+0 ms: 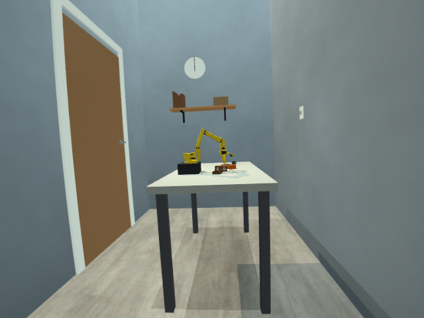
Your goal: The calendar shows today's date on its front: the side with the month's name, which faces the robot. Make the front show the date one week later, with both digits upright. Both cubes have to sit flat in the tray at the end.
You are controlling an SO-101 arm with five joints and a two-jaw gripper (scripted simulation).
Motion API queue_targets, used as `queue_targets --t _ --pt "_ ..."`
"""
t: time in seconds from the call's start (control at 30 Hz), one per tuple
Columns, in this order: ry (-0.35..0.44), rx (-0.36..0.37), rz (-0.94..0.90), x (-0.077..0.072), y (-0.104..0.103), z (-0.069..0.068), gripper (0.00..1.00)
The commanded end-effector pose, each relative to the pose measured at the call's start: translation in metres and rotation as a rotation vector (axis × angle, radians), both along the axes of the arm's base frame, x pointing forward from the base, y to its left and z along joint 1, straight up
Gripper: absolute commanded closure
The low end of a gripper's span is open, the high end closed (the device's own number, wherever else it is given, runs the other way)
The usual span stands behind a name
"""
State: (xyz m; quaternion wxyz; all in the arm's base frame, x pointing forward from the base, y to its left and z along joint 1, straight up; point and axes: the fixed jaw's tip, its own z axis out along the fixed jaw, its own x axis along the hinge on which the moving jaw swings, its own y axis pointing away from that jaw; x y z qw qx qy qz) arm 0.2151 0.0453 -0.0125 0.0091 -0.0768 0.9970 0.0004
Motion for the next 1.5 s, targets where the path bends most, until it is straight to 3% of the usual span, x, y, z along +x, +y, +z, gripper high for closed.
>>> queue_targets --t 0.0,0.87,1.47 --pt "0.012 -0.001 0.005 -0.001 0.002 -0.002 0.65" --pt "0.033 -0.005 0.01 -0.004 0.006 -0.003 0.65" --pt "0.033 -0.005 0.01 -0.004 0.006 -0.023 0.65"
